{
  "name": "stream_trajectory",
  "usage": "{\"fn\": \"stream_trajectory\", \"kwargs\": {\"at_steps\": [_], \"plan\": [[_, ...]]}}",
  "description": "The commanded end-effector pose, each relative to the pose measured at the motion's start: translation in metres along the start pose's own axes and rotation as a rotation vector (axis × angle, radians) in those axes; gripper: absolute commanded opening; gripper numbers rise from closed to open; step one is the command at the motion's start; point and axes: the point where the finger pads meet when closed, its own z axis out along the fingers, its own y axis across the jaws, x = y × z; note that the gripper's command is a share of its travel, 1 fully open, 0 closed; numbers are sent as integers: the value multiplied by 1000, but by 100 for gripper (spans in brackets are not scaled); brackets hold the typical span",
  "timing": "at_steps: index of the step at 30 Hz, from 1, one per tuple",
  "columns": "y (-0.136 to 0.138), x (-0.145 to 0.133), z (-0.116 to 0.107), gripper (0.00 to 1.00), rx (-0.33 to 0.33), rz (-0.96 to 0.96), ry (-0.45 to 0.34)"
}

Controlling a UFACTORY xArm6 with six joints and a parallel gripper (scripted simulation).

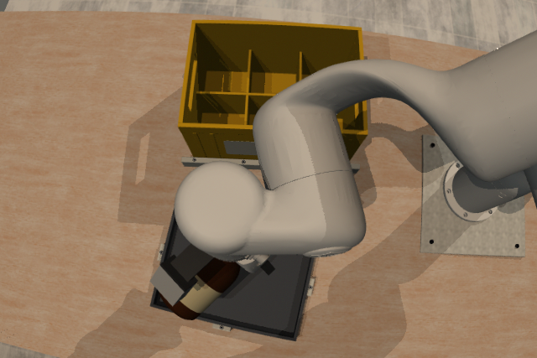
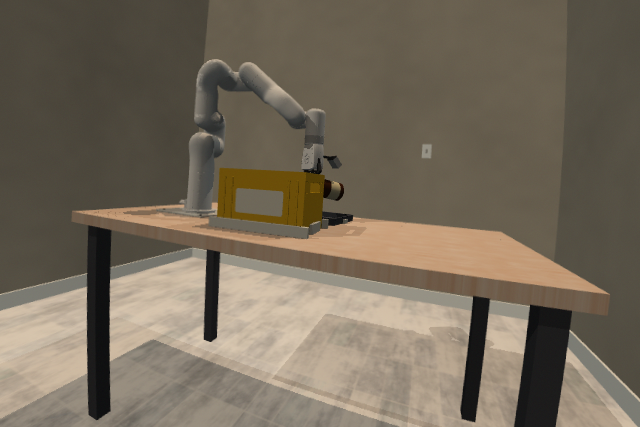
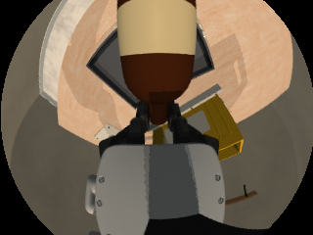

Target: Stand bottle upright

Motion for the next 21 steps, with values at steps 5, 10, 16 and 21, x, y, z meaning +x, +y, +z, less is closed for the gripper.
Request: {"fn": "stream_trajectory", "kwargs": {"at_steps": [5, 10, 16, 21], "plan": [[0, 1, -13, 0, -2, 0, 3], [0, 1, -21, 0, -2, 0, 3], [0, 1, -27, 0, -2, 0, 3], [0, 1, -34, 0, -2, 0, 3]]}}
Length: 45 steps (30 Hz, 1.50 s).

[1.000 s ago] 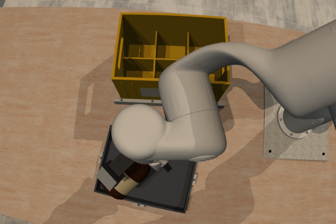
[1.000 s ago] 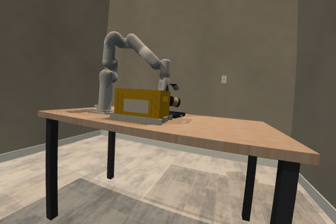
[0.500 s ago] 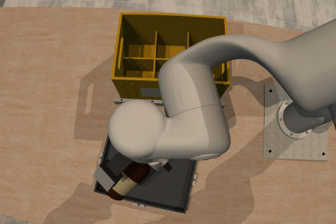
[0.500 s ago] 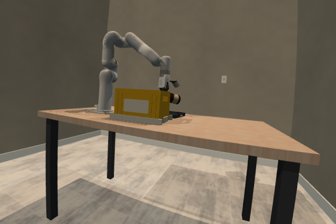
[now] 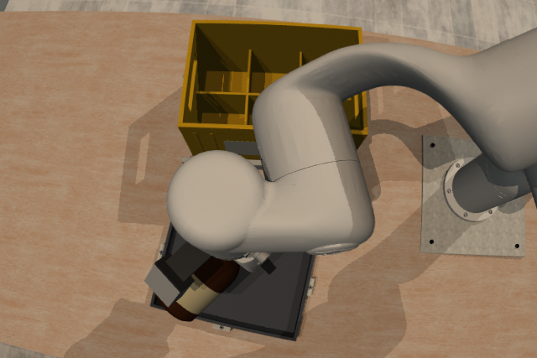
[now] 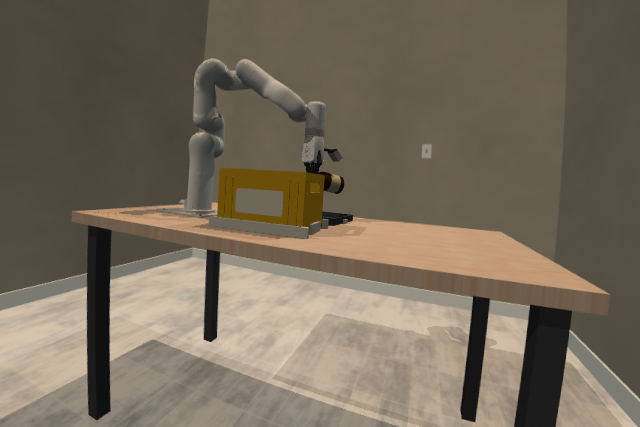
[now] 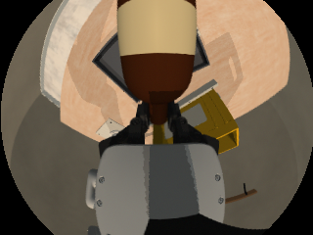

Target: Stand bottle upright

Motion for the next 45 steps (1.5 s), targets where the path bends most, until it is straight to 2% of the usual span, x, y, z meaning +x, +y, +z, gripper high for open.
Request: {"fn": "stream_trajectory", "kwargs": {"at_steps": [1, 24, 45], "plan": [[1, 1, -7, 0, -3, 0, 5], [1, 1, -27, 0, -3, 0, 5], [1, 1, -33, 0, -3, 0, 5]]}}
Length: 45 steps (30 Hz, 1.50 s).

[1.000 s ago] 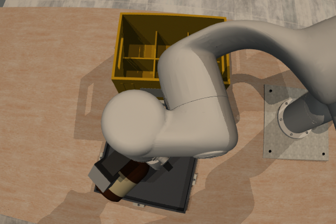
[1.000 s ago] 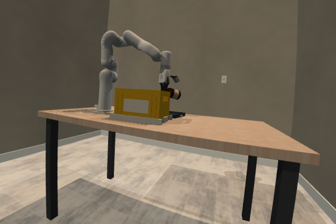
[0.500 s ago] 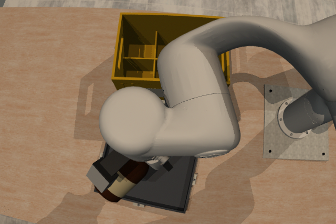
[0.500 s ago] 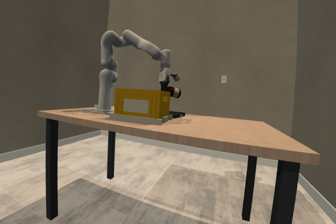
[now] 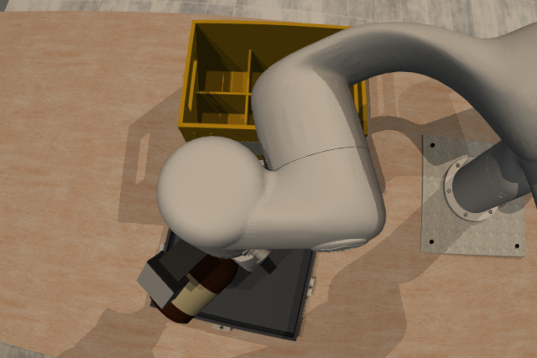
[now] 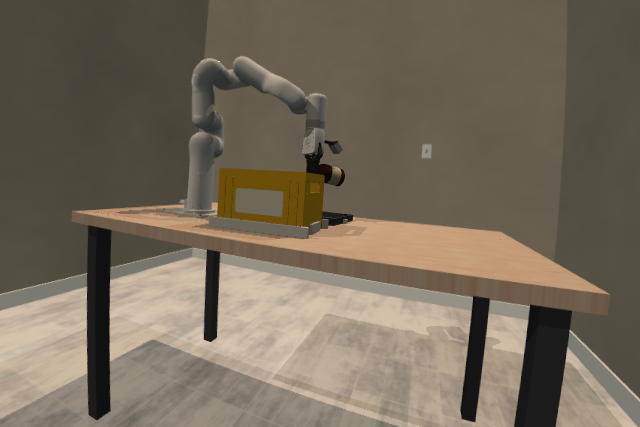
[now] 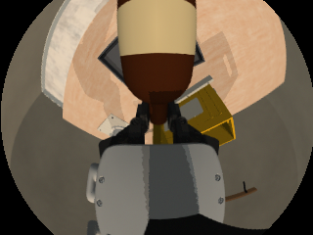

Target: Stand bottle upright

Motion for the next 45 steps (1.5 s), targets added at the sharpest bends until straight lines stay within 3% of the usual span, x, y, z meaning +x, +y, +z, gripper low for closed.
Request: {"fn": "stream_trajectory", "kwargs": {"at_steps": [1, 26, 45], "plan": [[1, 1, -2, 0, -3, 0, 4], [1, 1, -2, 0, -3, -9, 4], [1, 1, -2, 0, -3, -230, 4]]}}
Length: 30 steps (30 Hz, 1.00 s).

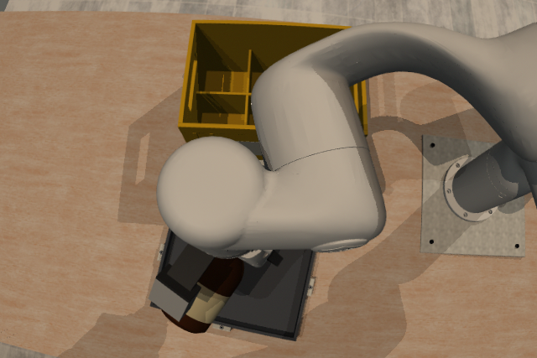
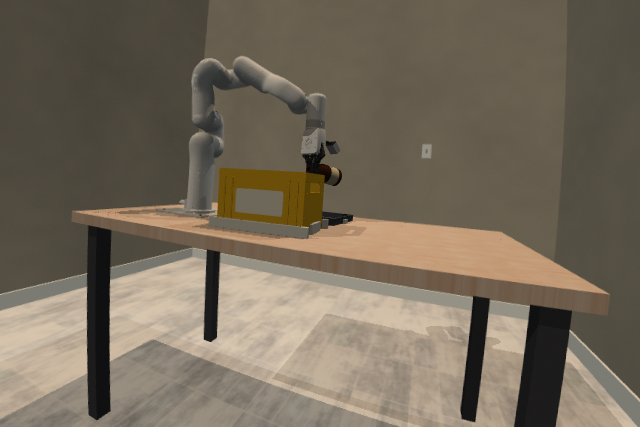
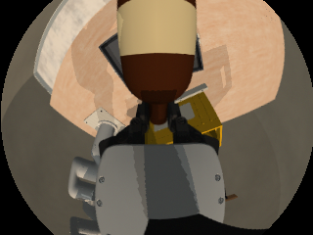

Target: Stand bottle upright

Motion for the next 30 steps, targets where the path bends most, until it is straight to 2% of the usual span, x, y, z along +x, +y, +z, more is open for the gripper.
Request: {"fn": "stream_trajectory", "kwargs": {"at_steps": [1, 30], "plan": [[1, 1, -2, 0, -2, -44, 4], [1, 1, -2, 0, -3, -109, 4]]}}
